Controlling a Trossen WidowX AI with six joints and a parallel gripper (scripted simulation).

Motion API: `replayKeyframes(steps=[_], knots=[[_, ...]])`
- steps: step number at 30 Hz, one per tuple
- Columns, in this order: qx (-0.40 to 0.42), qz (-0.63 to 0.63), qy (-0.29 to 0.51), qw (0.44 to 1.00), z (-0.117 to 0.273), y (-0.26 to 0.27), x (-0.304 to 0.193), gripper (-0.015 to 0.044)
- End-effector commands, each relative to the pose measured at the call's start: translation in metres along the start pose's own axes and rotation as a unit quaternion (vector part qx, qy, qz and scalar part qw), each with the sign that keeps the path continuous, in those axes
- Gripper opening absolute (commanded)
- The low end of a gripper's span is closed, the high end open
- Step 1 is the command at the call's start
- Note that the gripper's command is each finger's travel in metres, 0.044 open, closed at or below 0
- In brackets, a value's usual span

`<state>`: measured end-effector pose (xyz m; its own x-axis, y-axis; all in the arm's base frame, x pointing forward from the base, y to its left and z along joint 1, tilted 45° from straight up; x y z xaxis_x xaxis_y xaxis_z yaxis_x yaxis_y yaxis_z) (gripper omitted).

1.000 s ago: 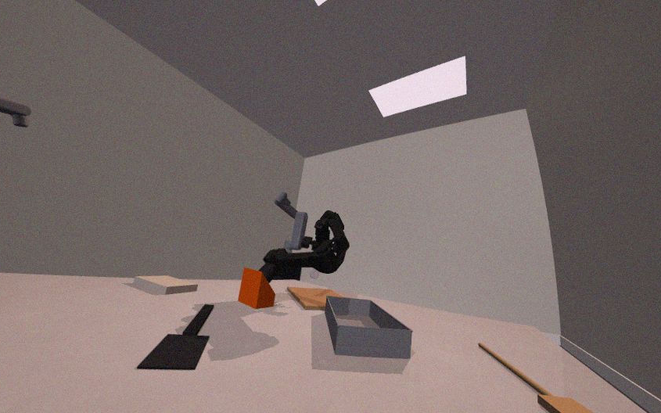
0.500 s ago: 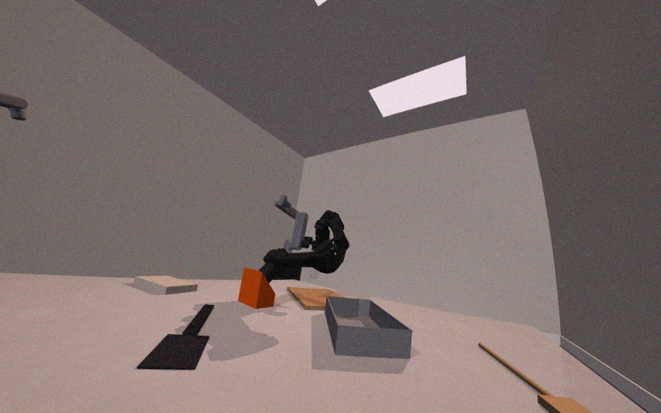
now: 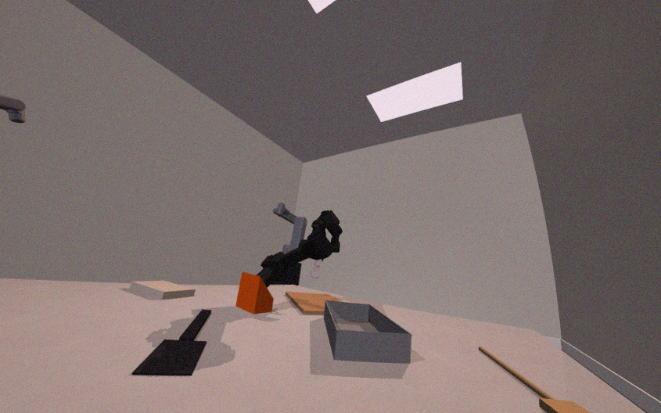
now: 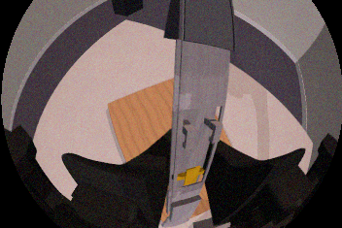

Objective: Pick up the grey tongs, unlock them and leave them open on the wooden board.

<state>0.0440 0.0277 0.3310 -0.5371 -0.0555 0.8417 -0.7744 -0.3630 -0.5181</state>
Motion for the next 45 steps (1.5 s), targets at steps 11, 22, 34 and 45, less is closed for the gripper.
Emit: replayKeyframes(steps=[11, 22, 34, 45], knots=[[-0.001, 0.045, 0.058, 0.997, 0.005, 0.006, 0.019, -0.0150], [0.000, 0.062, 0.108, 0.992, 0.003, 0.010, 0.033, -0.0150], [0.010, 0.075, 0.161, 0.984, -0.003, 0.012, 0.046, -0.0150], [0.013, 0.063, 0.212, 0.975, -0.018, 0.011, 0.056, -0.0150]])
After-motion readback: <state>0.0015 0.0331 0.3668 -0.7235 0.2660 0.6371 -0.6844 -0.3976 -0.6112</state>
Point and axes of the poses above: the point midway between the two fingers, 35 mm back from their tips, its own z axis back along the fingers, its own y axis across the jaws, x = y × z, the point moved 10 cm from there along z, back along the fingers, and after that the axes turned 9 degrees about z, right-handed, at the moved point
